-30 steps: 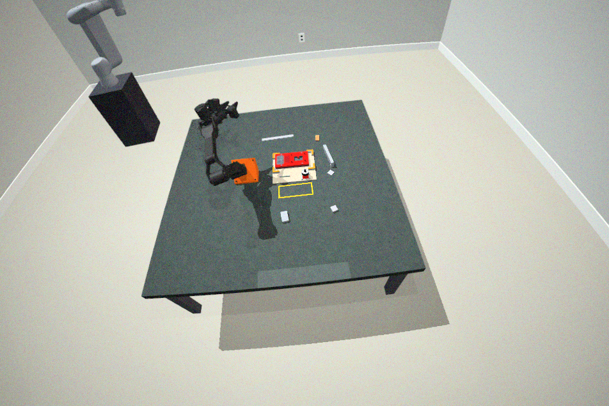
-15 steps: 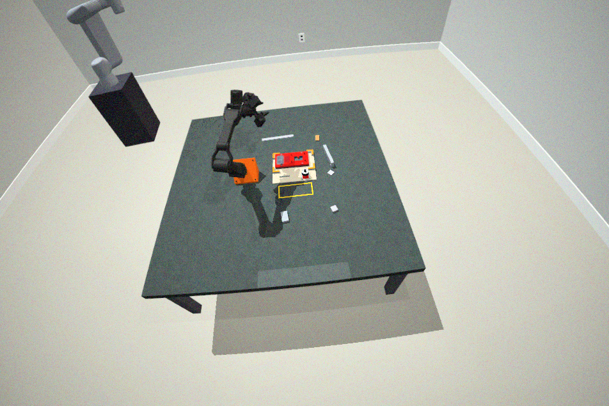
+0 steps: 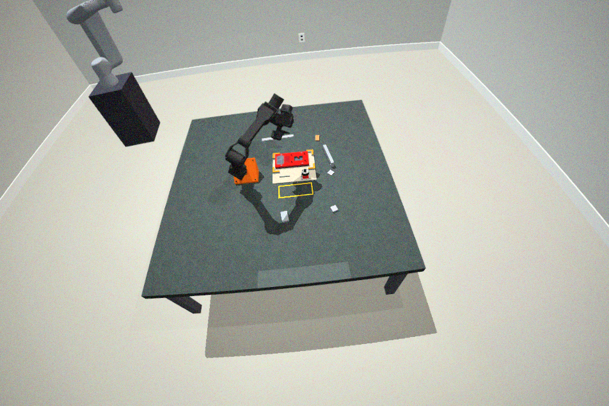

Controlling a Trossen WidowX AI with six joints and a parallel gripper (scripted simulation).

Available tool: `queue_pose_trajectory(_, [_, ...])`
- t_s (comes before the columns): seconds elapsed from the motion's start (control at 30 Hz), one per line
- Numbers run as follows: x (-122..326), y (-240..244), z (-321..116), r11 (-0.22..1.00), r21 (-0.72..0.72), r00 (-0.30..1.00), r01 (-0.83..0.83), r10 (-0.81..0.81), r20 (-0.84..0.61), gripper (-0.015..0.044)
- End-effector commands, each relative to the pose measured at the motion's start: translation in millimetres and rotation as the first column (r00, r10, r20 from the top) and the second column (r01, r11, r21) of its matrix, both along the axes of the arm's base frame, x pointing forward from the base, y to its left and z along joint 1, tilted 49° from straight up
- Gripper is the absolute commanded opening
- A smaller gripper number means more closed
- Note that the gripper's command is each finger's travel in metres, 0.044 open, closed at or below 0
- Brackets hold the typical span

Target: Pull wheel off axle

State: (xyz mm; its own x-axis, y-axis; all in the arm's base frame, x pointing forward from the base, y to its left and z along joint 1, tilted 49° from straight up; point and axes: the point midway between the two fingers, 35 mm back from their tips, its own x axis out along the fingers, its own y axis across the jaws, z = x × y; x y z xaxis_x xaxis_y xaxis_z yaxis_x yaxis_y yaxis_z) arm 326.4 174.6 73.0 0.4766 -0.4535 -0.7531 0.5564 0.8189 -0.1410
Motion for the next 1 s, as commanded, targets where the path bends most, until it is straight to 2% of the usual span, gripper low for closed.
queue_pose_trajectory(0.0, [23.9,-51.4,0.9,0.953,0.007,0.952,0.304,-0.304,0.035,0.03])
queue_pose_trajectory(0.2, [44.0,-133.7,5.7,0.717,0.022,0.71,0.697,-0.694,0.12,0.03])
queue_pose_trajectory(0.37, [46.6,-193.7,11.0,0.468,0.039,0.452,0.883,-0.869,0.201,0.03])
queue_pose_trajectory(0.73, [40.8,-197.9,12.5,0.458,0.04,0.441,0.888,-0.874,0.204,0.03])
queue_pose_trajectory(0.97, [40.2,-220.1,-7.7,0.458,0.041,0.442,0.888,-0.874,0.203,0.03])
